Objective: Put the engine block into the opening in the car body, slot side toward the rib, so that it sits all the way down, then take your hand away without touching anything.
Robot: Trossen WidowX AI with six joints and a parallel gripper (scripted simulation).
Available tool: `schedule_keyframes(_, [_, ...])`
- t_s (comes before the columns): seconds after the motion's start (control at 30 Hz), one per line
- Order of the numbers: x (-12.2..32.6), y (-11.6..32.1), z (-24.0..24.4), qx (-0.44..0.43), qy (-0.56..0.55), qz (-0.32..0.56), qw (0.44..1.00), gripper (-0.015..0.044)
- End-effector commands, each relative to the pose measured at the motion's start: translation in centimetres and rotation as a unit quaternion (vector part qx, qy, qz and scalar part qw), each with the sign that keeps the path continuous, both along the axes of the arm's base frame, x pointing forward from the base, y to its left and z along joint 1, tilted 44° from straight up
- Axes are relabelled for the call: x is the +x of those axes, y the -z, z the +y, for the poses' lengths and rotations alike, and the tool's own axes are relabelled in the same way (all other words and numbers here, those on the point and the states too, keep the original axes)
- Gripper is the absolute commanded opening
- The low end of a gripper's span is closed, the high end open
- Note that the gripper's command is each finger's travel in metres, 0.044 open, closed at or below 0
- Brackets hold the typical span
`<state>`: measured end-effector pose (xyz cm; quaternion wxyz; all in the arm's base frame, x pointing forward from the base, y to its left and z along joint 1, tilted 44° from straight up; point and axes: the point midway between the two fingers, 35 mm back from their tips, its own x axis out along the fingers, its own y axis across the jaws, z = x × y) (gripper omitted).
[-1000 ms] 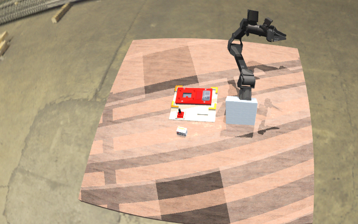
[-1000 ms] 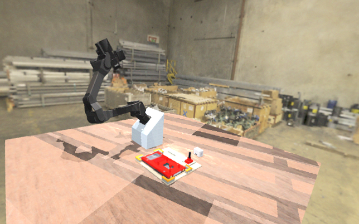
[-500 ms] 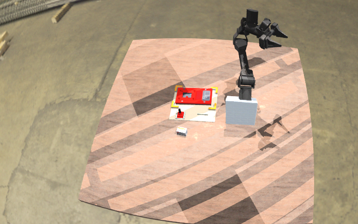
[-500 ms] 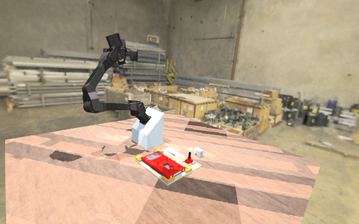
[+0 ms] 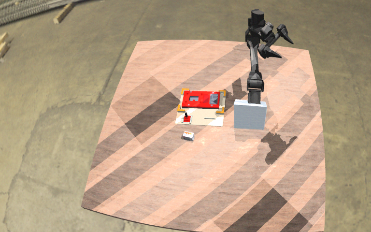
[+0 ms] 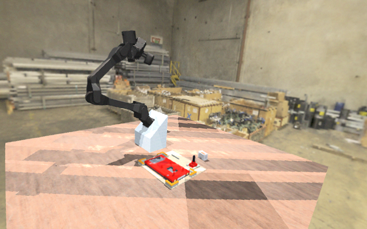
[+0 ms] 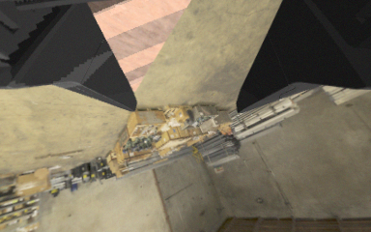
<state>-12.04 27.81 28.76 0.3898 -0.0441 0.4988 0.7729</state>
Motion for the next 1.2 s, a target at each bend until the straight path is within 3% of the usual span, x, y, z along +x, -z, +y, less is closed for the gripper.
schedule_keyframes(0.0, [1.6, 1.0, 1.6, -0.041, 0.052, 0.004, 0.998, 0.044])
schedule_keyframes(0.73, [12.5, 8.7, 7.1, -0.238, 0.317, 0.01, 0.918, 0.044])
schedule_keyframes(1.17, [18.8, 12.9, 7.7, -0.332, 0.463, 0.03, 0.821, 0.044])
